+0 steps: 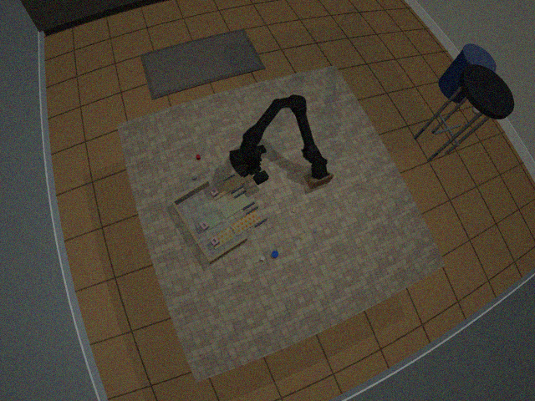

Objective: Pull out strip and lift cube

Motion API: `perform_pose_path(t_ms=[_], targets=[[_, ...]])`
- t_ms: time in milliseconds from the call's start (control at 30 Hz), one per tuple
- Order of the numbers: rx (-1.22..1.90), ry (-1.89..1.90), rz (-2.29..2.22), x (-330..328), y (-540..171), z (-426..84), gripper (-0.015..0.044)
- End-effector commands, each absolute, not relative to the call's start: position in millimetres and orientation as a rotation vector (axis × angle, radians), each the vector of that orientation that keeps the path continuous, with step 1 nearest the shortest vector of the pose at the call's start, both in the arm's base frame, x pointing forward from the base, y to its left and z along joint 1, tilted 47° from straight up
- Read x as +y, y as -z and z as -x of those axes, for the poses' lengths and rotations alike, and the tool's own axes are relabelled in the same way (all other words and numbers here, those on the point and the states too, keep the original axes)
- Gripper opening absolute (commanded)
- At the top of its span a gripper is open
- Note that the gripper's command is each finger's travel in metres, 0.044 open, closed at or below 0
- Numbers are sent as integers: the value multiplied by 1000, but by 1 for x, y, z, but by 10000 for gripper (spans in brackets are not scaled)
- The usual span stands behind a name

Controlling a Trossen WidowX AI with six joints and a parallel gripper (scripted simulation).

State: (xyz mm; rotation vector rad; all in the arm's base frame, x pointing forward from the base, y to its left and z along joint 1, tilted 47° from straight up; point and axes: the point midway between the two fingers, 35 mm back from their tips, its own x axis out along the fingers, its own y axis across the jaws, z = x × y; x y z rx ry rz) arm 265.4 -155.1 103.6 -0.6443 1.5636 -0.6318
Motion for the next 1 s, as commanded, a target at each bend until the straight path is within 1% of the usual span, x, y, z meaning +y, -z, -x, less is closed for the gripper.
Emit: perform_pose_path(t_ms=[0, 967], targets=[[1592, 636, 642, -159, -100, -251, 0], [1595, 635, 643, -158, -105, -209, 0]])
